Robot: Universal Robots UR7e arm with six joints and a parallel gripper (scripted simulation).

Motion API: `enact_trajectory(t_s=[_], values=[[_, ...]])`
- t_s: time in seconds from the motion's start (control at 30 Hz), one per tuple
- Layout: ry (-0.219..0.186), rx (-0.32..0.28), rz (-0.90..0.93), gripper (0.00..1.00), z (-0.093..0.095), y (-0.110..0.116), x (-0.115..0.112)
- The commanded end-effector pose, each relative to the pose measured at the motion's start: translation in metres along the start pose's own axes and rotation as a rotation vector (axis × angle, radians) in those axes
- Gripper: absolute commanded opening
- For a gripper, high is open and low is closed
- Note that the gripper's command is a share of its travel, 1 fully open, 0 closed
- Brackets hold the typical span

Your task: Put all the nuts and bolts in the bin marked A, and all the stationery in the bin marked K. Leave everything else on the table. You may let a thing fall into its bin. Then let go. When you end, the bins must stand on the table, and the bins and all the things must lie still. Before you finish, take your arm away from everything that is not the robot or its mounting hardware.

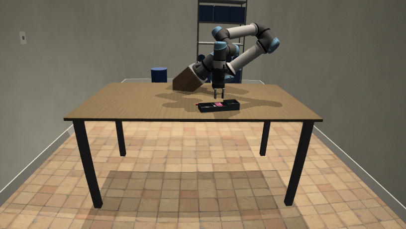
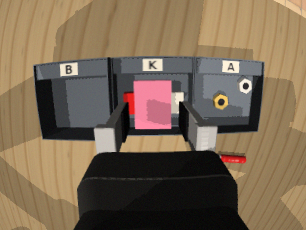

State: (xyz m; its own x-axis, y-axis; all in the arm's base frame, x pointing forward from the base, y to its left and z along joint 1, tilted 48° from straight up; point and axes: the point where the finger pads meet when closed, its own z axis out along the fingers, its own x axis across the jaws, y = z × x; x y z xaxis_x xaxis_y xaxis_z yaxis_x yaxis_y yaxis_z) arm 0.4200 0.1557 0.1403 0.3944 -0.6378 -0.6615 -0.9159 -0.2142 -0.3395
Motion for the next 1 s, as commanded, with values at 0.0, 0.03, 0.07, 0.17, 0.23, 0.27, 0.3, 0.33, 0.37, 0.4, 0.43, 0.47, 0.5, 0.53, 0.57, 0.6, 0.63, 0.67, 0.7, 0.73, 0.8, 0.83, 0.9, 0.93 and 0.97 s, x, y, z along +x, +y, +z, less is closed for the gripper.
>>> enact_trajectory(t_s=[0.0,0.03,0.07,0.17,0.23,0.27,0.3,0.33,0.37,0.4,0.43,0.47,0.5,0.53,0.57,0.6,0.63,0.67,0.7,0.73,0.8,0.83,0.9,0.93,0.97], values=[[0.0,0.0,0.0,0.87,-0.001,0.0,0.0],[0.0,0.0,0.0,0.87,-0.001,0.0,0.0],[0.0,0.0,0.0,1.0,-0.005,0.0,0.0],[0.0,0.0,0.0,1.0,-0.017,0.0,0.0],[0.0,0.0,0.0,1.0,-0.025,0.0,0.0],[0.0,0.0,0.0,1.0,-0.029,0.0,0.0],[0.0,0.0,0.0,1.0,-0.033,0.0,0.0],[0.0,0.0,0.0,1.0,-0.037,0.0,0.0],[0.0,0.0,0.0,1.0,-0.041,0.0,0.0],[0.0,0.0,0.0,1.0,-0.045,0.0,0.0],[0.0,0.0,0.0,1.0,-0.049,0.0,0.0],[0.0,0.0,0.0,1.0,-0.053,0.0,0.0],[0.0,0.0,0.0,1.0,-0.053,0.0,0.0],[0.0,0.0,0.0,1.0,-0.053,0.0,0.0],[0.0,0.0,0.0,1.0,-0.057,0.0,0.0],[0.0,0.0,0.0,1.0,-0.061,0.0,0.0],[0.0,0.0,0.0,1.0,-0.065,0.0,0.0],[0.0,0.0,0.0,1.0,-0.069,0.0,0.0],[0.0,0.0,0.0,1.0,-0.073,0.0,0.0],[0.0,0.0,0.0,1.0,-0.077,0.0,0.0],[0.0,0.0,0.0,1.0,-0.085,0.0,0.0],[0.0,0.0,0.0,1.0,-0.089,0.0,0.0],[0.0,0.0,0.0,1.0,-0.097,0.0,0.0],[0.0,0.0,0.0,1.0,-0.101,0.0,0.0],[0.0,0.0,0.0,1.0,-0.105,0.0,0.0]])
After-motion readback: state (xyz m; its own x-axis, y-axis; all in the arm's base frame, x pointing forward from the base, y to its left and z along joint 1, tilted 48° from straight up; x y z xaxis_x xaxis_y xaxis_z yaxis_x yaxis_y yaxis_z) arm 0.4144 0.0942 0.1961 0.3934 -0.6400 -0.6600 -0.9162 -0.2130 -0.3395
